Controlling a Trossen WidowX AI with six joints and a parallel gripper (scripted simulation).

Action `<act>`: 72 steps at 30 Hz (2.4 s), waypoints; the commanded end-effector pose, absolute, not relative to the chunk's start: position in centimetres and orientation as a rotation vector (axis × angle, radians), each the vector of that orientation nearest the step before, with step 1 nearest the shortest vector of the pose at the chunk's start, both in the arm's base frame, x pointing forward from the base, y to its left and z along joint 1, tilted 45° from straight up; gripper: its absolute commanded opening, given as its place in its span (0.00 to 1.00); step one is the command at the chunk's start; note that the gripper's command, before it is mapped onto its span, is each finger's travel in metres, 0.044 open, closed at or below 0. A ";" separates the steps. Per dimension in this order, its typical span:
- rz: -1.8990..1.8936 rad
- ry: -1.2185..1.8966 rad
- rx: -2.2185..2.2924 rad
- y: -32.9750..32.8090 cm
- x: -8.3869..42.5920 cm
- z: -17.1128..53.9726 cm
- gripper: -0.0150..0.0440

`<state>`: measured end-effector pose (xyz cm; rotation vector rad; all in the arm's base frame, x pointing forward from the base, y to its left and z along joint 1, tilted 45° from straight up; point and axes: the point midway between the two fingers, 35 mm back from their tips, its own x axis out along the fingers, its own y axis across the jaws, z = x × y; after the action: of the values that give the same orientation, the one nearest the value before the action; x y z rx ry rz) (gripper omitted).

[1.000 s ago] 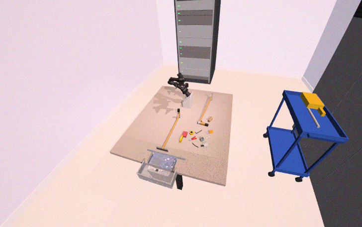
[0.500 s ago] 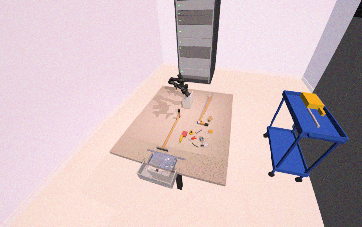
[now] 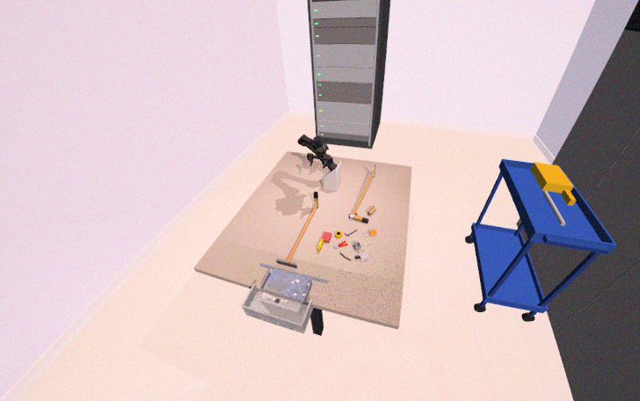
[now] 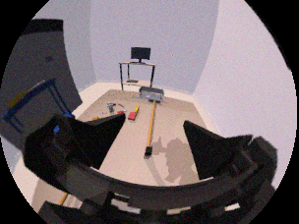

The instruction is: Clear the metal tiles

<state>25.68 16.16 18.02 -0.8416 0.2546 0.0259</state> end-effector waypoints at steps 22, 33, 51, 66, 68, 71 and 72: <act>-0.105 0.510 -0.847 9.6 29.8 11.3 1.00; -0.165 0.636 -0.825 6.0 30.7 8.2 1.00; -0.237 0.796 -0.771 1.8 30.4 4.8 1.00; -0.223 0.772 -0.770 4.9 28.5 8.2 1.00; -0.223 0.773 -0.770 4.8 28.5 8.0 1.00; -0.222 0.774 -0.769 4.1 28.7 7.3 1.00; -0.222 0.774 -0.769 3.9 28.8 7.0 1.00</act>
<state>28.77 4.44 7.71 -0.7651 0.7666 -0.2253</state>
